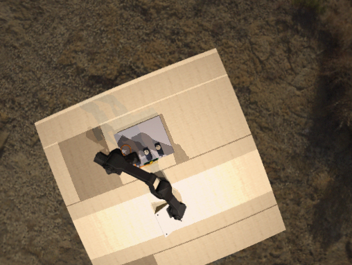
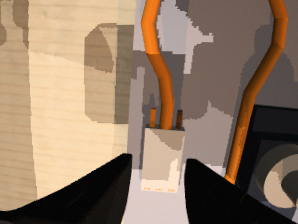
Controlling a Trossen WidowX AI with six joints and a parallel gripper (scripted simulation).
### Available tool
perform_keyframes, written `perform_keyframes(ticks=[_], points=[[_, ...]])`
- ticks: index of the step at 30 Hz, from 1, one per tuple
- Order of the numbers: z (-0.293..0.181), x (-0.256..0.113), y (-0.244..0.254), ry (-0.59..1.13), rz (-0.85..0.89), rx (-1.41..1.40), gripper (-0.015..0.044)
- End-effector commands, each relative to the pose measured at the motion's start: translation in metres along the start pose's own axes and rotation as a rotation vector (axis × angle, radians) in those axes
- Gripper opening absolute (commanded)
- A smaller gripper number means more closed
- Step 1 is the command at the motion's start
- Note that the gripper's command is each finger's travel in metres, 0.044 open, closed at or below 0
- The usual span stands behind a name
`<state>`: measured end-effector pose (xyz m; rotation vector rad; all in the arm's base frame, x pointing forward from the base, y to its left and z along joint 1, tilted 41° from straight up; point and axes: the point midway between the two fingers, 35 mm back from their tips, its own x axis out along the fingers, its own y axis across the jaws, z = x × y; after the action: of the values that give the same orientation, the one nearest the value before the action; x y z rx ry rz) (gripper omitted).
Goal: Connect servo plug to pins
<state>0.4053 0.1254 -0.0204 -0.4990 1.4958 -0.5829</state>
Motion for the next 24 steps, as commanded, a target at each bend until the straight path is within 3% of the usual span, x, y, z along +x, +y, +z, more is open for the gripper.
perform_keyframes(ticks=[1, 13, 15, 24], points=[[0.001, 0.004, -0.002, -0.006, -0.003, -0.001, 0.0115], [0.001, 0.019, -0.002, -0.006, -0.003, -0.001, 0.0115], [0.001, 0.019, -0.002, -0.006, -0.003, -0.001, 0.0062], [0.002, 0.017, -0.002, -0.006, -0.003, -0.001, 0.0000]])
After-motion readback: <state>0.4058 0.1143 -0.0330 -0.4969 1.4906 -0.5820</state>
